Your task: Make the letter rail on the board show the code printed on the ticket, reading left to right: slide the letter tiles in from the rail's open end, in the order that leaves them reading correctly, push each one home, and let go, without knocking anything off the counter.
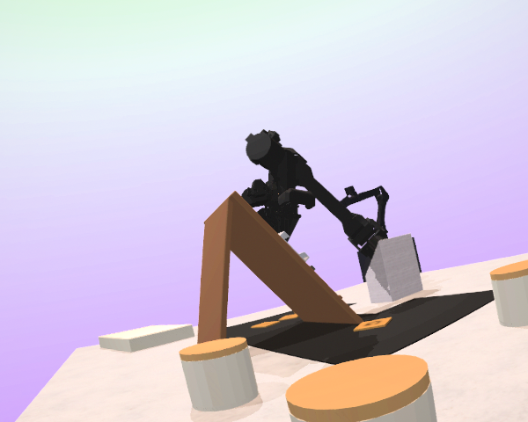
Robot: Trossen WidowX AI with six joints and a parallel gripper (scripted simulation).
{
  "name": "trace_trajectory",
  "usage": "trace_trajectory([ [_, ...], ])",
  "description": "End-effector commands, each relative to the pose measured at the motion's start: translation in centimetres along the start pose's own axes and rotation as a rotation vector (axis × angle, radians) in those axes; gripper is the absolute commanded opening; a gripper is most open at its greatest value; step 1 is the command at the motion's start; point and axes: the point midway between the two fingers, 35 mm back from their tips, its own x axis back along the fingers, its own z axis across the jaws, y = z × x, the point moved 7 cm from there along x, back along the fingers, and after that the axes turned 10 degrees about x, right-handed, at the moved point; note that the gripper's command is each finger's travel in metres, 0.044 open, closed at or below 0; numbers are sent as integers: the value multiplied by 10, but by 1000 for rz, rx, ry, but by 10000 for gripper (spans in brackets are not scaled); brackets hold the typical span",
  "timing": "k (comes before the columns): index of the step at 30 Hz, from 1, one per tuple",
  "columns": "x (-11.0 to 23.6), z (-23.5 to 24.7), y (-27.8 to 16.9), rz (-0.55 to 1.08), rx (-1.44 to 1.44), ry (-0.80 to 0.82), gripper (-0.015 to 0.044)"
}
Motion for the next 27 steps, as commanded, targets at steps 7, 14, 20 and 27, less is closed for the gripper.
trace_trajectory([
  [7, 7, 1, -6, 3, 1, -6, 0],
  [14, 16, 3, -13, 3, 1, -5, 0],
  [20, 22, 4, -20, 4, 1, -5, 0],
  [27, 50, -3, -31, -77, 234, -3, 131],
])
